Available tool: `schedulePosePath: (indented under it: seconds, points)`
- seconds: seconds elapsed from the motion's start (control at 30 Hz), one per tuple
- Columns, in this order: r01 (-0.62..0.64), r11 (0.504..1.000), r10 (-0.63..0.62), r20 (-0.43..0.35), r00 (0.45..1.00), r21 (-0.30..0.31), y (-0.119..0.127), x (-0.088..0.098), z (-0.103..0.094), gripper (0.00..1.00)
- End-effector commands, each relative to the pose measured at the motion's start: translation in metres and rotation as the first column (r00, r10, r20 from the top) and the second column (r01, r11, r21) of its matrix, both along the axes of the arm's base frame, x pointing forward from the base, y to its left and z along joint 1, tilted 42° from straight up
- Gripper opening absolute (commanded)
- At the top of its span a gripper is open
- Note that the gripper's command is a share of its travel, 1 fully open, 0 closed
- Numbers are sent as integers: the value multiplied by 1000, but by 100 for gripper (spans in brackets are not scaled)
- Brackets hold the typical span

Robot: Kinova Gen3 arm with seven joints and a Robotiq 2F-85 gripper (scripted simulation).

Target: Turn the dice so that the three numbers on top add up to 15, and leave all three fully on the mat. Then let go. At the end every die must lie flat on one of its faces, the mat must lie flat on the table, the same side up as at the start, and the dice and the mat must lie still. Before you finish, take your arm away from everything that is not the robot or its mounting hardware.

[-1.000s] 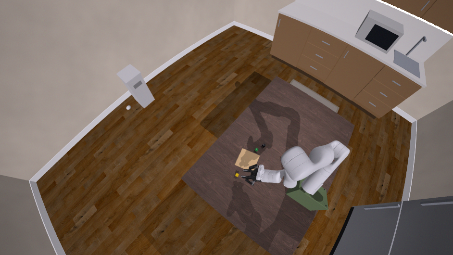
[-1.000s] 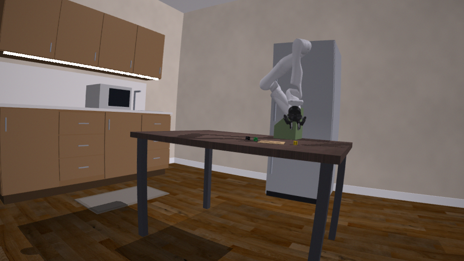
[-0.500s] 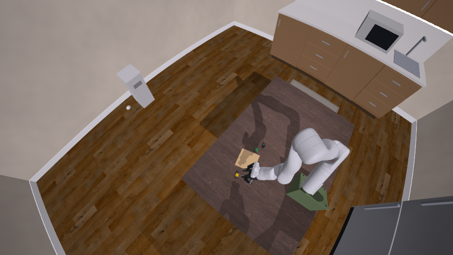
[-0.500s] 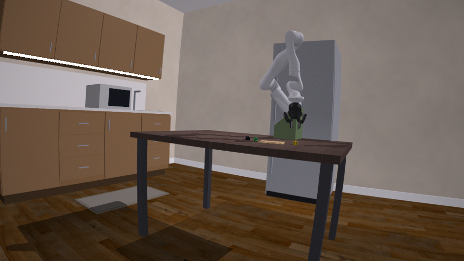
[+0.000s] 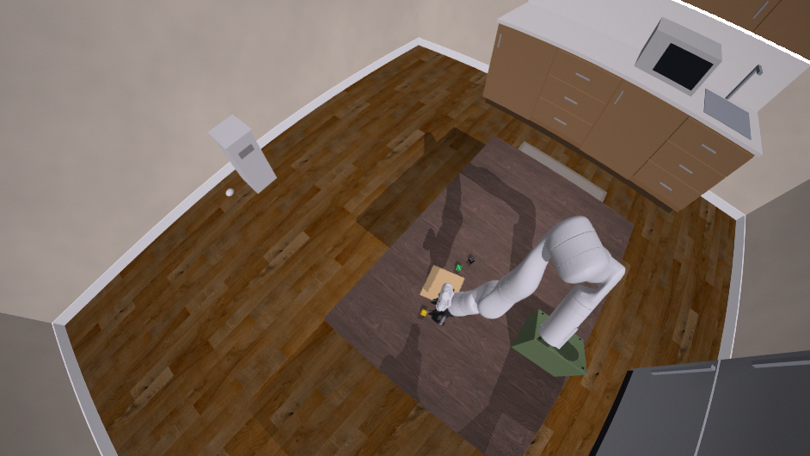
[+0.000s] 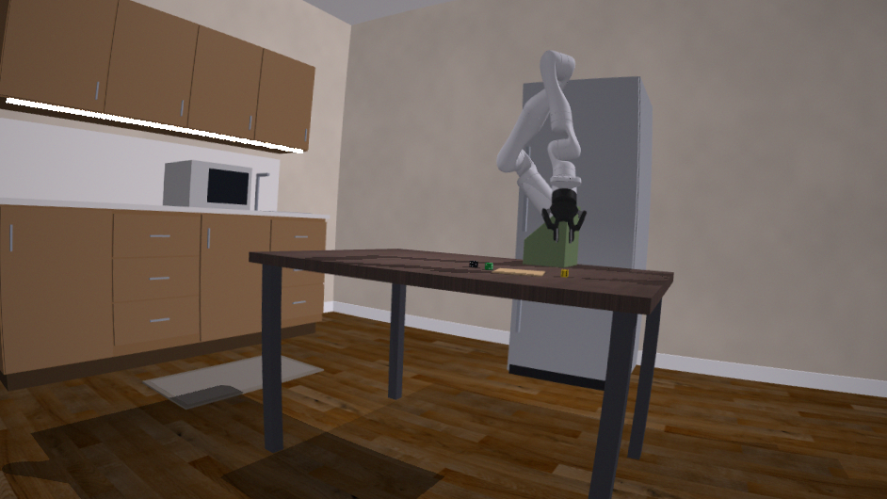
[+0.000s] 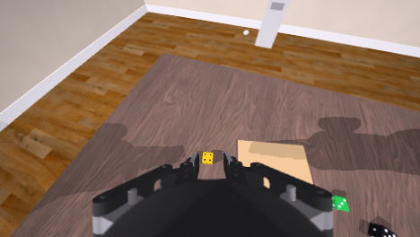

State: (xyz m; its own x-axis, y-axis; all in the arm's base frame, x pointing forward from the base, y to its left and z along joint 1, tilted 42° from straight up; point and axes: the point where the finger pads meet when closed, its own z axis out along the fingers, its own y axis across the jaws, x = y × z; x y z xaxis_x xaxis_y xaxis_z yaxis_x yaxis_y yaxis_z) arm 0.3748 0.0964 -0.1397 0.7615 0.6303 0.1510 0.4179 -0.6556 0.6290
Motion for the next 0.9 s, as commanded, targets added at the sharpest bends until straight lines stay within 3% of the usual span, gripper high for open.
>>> schedulePosePath:
  seconds: [0.0,0.87]
  points:
    - [3,1000,-3,-6,1000,-6,11,6,2,35]
    - [142,984,-158,-159,975,-111,27,17,4,35]
